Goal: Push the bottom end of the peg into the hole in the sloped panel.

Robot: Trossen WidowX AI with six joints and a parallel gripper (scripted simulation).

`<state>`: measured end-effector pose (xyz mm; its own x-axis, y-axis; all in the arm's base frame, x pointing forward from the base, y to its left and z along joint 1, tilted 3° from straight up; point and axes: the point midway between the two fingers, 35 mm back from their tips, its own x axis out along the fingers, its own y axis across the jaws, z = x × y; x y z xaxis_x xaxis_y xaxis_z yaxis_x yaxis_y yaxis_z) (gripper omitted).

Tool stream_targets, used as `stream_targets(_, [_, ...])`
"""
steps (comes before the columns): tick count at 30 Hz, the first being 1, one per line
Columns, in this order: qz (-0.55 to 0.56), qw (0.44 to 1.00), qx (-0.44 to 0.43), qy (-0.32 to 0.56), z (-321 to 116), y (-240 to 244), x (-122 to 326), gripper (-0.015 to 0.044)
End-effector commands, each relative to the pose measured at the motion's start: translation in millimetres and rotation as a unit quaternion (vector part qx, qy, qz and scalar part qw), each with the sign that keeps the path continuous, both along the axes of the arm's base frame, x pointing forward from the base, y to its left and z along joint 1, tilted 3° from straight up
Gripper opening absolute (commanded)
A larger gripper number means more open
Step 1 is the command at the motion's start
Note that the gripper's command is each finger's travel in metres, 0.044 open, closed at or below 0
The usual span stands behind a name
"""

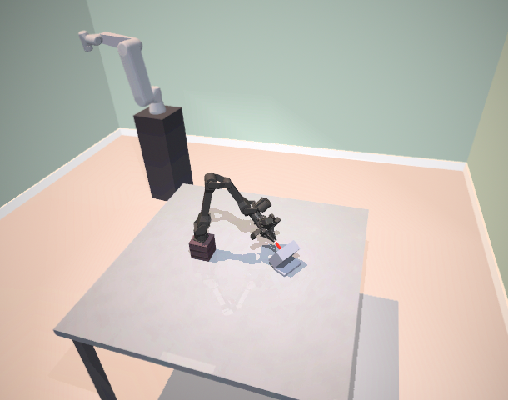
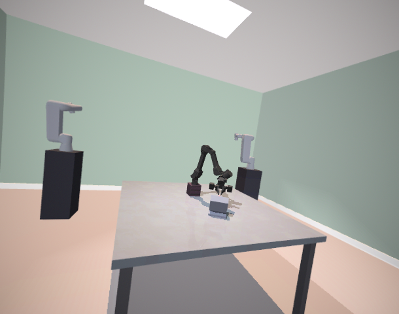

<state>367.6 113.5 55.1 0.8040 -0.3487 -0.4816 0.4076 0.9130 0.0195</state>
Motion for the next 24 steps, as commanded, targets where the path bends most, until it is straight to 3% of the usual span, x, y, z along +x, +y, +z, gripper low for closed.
stream_targets(1, [0.000,1.000,0.000,0.000,0,0,0,0.0053])
stream_targets(16, [0.000,1.000,0.001,0.001,2,2,-3,0.0440])
stream_targets(24, [0.002,1.000,0.001,0.003,8,8,-14,0.0440])
